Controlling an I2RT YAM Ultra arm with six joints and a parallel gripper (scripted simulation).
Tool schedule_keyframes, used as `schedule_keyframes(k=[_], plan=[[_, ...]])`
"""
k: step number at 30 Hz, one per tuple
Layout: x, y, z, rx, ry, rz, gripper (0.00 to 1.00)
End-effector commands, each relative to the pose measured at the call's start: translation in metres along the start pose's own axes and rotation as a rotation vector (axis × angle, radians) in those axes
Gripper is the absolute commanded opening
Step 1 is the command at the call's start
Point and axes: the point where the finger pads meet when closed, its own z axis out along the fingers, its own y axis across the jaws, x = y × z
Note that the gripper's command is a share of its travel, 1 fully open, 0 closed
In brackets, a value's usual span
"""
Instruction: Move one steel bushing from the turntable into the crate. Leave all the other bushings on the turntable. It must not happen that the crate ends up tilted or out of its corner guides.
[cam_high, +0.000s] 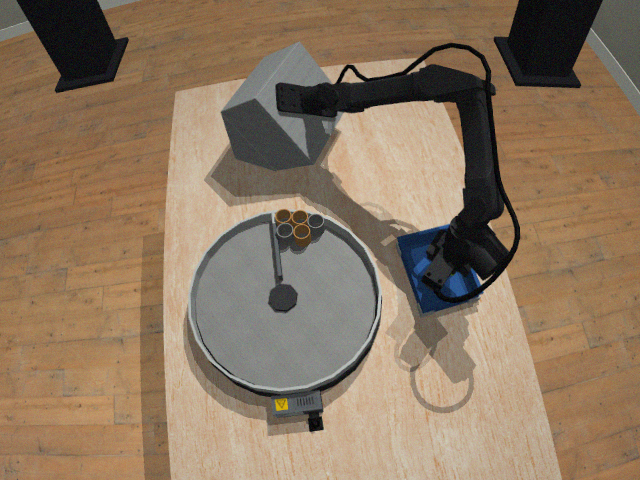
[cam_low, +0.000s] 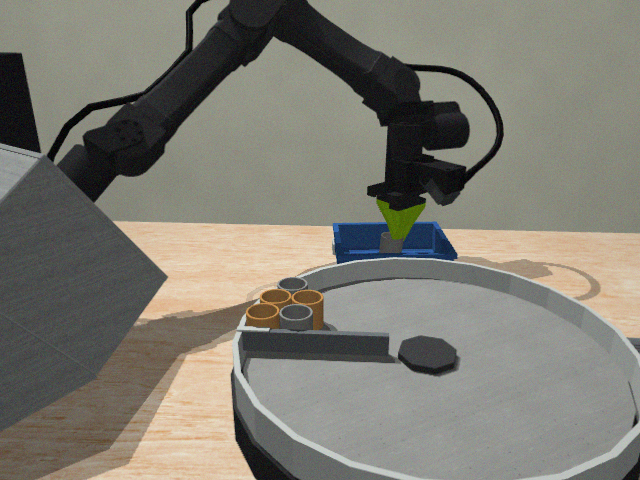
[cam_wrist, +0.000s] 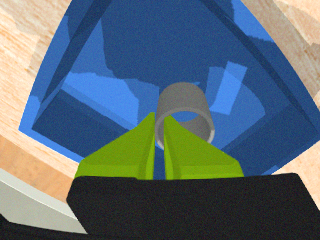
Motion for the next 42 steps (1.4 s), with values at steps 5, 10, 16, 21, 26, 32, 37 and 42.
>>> schedule_keyframes(k=[5,10,16,21,26,32,37,42], plan=[[-0.005,0.0019,-0.0075,-0.011,-0.032,0.002,0.0],[-0.005,0.0019,-0.0075,-0.011,-0.032,0.002,0.0],[-0.005,0.0019,-0.0075,-0.011,-0.032,0.002,0.0],[-0.005,0.0019,-0.0075,-0.011,-0.032,0.002,0.0],[-0.005,0.0019,-0.0075,-0.011,-0.032,0.002,0.0],[-0.005,0.0019,-0.0075,-0.011,-0.032,0.002,0.0],[-0.0049,0.0017,-0.0073,-0.011,-0.031,0.002,0.0],[0.001,0.002,-0.0053,-0.016,-0.025,-0.008,0.0]])
